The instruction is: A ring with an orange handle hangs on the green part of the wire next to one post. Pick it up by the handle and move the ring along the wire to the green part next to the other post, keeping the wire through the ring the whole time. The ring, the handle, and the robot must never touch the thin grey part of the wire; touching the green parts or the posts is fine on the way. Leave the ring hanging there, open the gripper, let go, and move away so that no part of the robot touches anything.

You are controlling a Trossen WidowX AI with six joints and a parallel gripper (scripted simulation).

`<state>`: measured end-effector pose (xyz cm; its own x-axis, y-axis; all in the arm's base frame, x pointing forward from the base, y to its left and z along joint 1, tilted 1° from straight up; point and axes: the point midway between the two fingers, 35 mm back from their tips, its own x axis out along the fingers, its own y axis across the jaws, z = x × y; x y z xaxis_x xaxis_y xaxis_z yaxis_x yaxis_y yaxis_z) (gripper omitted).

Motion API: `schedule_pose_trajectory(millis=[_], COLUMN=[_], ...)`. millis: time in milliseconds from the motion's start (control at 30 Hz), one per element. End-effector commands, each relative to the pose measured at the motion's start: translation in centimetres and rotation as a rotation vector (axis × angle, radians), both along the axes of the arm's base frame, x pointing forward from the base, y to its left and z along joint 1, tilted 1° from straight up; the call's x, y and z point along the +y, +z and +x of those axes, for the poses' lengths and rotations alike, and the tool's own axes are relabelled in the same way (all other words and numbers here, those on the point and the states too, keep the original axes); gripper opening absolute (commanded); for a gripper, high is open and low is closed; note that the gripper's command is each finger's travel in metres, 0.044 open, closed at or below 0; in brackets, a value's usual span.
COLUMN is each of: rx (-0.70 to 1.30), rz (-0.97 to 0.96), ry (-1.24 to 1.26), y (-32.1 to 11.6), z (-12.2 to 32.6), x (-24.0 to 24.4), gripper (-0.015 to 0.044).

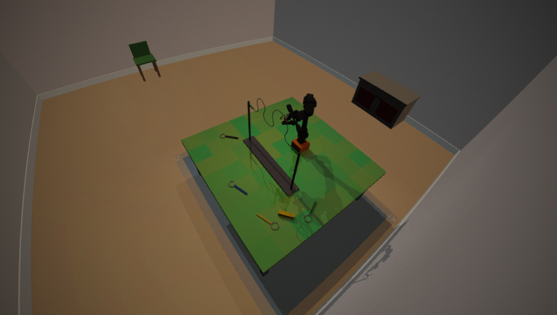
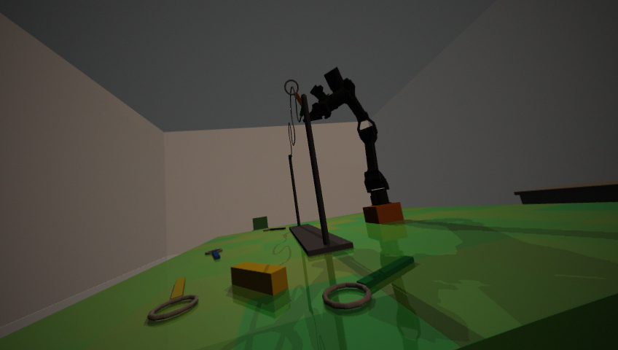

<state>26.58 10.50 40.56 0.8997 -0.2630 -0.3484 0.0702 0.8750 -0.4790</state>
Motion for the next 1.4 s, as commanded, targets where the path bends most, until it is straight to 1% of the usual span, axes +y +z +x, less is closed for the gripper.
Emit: schedule_pose_trajectory(millis=[0, 1367], rx=[-0.006, -0.038], rz=[-0.059, -0.569], ry=[-0.002, -0.016], y=[0.1, 1.3], z=[0.0, 0.0], x=[-0.2, -1.4], gripper=[-0.015, -0.015])
